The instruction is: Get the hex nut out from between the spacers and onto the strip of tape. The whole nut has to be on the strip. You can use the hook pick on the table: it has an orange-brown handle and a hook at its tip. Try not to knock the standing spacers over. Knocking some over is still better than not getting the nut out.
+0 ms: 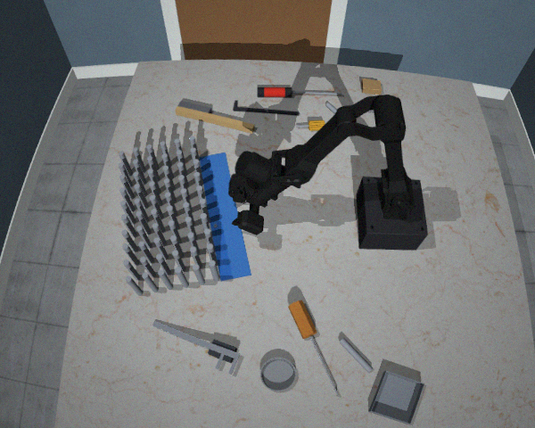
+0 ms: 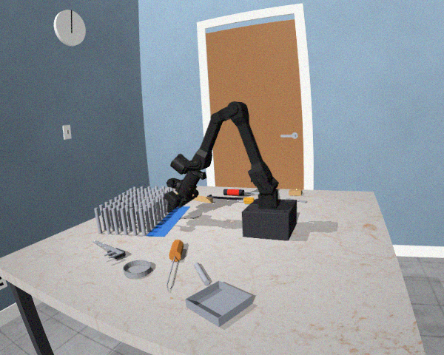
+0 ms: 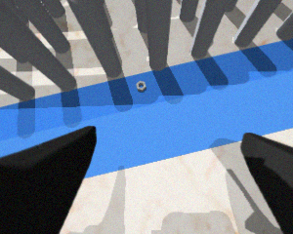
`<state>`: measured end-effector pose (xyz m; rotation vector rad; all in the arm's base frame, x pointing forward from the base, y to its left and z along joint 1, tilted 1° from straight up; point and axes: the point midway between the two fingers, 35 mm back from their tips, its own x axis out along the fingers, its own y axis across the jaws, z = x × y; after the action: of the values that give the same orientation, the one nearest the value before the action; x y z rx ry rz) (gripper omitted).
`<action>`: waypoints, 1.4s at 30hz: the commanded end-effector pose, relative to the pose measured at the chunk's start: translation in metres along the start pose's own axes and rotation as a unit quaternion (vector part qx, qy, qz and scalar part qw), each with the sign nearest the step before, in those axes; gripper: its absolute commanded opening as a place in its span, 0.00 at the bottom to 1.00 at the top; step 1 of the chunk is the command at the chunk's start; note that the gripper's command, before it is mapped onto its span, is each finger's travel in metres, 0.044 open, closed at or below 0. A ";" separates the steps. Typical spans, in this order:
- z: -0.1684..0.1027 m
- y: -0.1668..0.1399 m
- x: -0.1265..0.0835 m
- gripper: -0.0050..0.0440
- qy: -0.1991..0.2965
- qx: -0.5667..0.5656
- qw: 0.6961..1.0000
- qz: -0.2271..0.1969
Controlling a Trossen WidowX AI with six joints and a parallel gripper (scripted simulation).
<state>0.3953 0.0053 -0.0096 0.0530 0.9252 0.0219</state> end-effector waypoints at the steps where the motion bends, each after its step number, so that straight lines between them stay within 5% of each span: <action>1: -0.018 -0.003 0.025 0.92 -0.003 0.002 1.000 0.001; 42: -0.015 -0.002 0.027 0.92 -0.011 0.002 1.000 0.001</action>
<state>0.3910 0.0053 -0.0500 0.0531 0.9387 0.0214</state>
